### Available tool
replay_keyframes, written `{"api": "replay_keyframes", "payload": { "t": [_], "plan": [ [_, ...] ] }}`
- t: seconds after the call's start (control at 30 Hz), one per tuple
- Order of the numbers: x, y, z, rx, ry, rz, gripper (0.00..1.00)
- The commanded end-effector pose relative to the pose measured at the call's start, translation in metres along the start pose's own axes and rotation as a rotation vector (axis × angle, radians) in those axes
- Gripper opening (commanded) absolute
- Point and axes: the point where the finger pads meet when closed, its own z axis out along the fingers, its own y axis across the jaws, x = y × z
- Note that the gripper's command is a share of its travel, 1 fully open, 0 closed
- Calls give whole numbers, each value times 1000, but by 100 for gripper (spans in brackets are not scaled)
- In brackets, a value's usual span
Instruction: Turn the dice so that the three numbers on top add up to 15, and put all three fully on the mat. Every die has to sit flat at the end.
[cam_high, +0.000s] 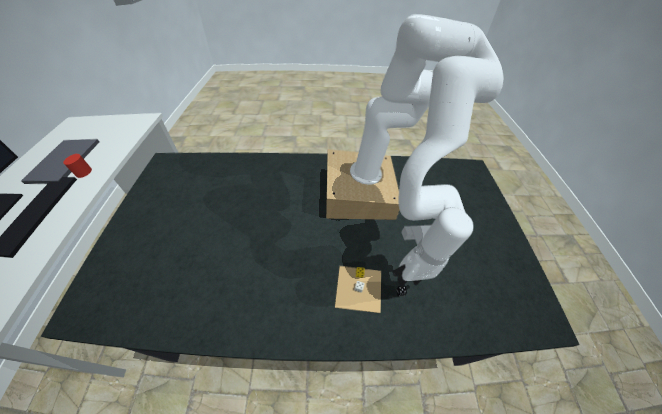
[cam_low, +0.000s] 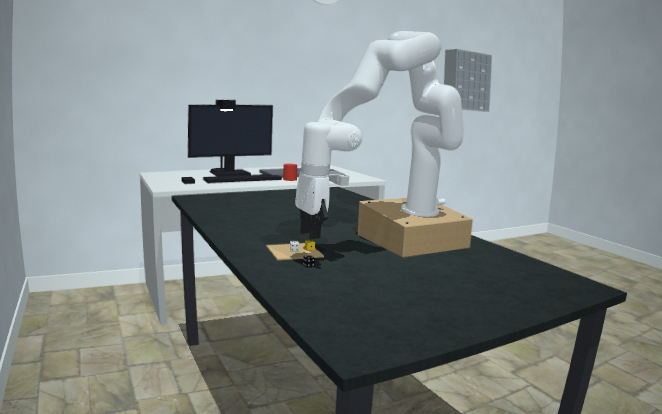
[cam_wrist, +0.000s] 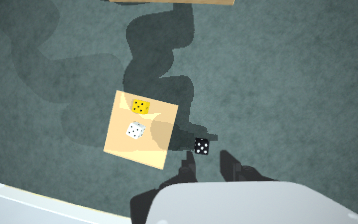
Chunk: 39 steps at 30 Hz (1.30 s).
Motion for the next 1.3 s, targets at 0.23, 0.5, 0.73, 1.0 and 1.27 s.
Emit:
{"api": "replay_keyframes", "payload": {
  "t": [0.23, 0.5, 0.73, 1.0, 1.27],
  "plan": [
    [-1, 0, 1, 0, -4, 0, 42],
    [-2, 1, 8, 0, -4, 0, 42],
    [-2, 2, 17, 0, -4, 0, 42],
    [-2, 3, 30, 0, -4, 0, 42],
    [-2, 4, 39, -1, -5, 0, 42]
  ]
}}
